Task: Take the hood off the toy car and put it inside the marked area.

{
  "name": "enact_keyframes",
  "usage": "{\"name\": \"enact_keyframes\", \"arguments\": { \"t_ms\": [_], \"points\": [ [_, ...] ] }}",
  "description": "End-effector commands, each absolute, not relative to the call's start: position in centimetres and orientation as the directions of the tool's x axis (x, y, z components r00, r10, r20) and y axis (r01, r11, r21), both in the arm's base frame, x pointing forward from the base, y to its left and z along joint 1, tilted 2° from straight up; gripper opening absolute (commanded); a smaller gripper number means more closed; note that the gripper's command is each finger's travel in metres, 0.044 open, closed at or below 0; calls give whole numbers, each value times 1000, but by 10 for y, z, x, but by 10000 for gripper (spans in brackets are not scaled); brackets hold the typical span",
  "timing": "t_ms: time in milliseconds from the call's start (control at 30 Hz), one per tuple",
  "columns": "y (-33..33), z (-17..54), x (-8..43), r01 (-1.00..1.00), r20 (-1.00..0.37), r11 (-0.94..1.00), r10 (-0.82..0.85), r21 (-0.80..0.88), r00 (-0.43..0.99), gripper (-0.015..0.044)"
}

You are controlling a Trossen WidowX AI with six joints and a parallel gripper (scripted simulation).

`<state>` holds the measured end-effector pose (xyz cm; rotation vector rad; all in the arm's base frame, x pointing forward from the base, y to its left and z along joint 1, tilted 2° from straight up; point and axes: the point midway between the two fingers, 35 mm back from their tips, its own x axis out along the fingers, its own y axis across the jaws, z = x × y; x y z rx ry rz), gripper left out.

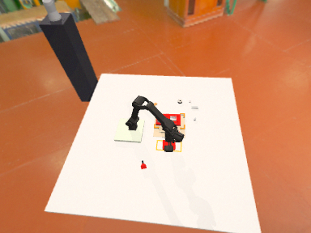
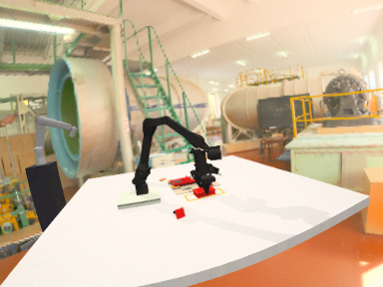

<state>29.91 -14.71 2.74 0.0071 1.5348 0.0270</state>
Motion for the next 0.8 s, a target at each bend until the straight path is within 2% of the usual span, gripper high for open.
{"name": "enact_keyframes", "arguments": {
  "t_ms": [0, 100, 400, 767],
  "points": [
    [-147, 28, 299, -13, -999, 1000, 22, 21, 36, 368],
    [-147, 29, 299, -13, -999, 1000, 22, 21, 36, 440],
    [-149, 97, 298, -13, -999, 1000, 21, 20, 24, 440],
    [-149, 99, 298, -13, -1000, 1000, 21, 20, 24, 440]
  ]
}}
